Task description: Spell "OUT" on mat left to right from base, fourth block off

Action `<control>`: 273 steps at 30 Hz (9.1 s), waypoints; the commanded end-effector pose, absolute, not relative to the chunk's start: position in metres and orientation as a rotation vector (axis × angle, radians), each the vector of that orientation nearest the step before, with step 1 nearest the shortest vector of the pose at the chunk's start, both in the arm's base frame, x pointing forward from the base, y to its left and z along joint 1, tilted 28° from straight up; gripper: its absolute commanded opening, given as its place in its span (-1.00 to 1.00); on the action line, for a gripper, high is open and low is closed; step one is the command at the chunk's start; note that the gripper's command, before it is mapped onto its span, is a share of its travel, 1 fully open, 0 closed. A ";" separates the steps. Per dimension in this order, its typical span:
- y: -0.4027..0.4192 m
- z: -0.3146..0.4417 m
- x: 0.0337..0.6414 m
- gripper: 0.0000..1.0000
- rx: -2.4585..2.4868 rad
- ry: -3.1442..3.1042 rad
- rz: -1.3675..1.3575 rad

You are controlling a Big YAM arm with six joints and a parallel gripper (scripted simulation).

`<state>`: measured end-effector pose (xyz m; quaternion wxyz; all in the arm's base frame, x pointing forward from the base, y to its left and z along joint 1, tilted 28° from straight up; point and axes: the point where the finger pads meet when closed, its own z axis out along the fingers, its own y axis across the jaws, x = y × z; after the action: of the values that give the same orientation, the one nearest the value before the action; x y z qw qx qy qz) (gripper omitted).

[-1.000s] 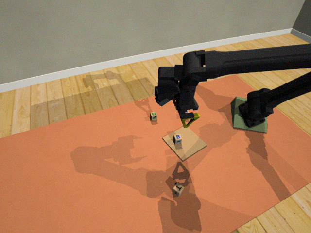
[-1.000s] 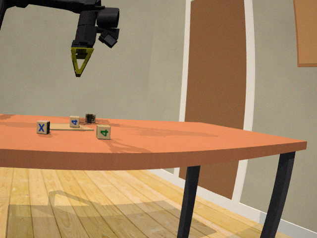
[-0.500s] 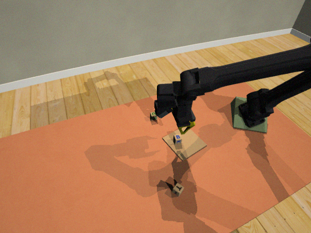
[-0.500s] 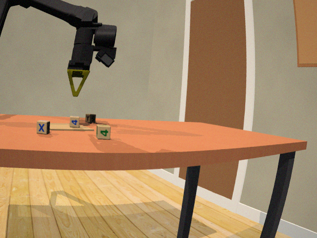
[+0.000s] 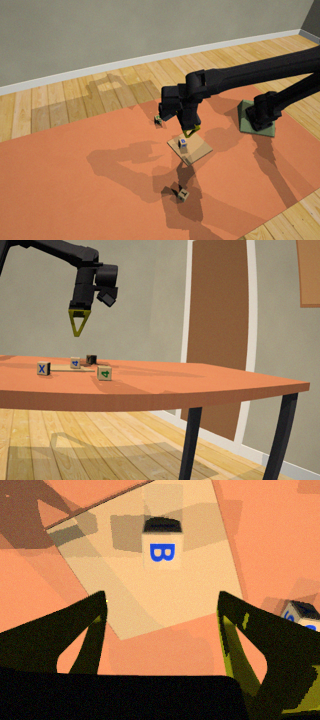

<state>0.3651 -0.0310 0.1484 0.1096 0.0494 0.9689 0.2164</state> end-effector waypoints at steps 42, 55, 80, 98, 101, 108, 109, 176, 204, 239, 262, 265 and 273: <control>-0.023 0.134 0.374 0.27 0.144 2.840 0.630; -0.015 0.118 0.378 0.27 0.144 2.841 0.631; -0.008 0.102 0.382 0.27 0.141 2.843 0.632; -0.008 0.105 0.385 0.27 0.137 2.836 0.629; -0.008 0.105 0.385 0.27 0.137 2.836 0.629; -0.008 0.105 0.385 0.27 0.137 2.836 0.629; -0.008 0.105 0.385 0.27 0.137 2.836 0.629; 0.008 0.071 0.392 0.27 0.139 2.840 0.632; 0.008 0.071 0.392 -0.49 0.139 2.840 0.632; 0.007 0.075 0.392 -0.49 0.130 2.847 0.634; -0.045 0.177 0.369 -0.49 0.142 2.806 0.608; -0.045 0.177 0.370 -0.49 0.139 2.804 0.607; -0.062 0.167 0.379 -0.49 0.103 2.800 0.594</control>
<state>0.3637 -0.0362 0.1582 0.1121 0.0433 0.9692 0.2148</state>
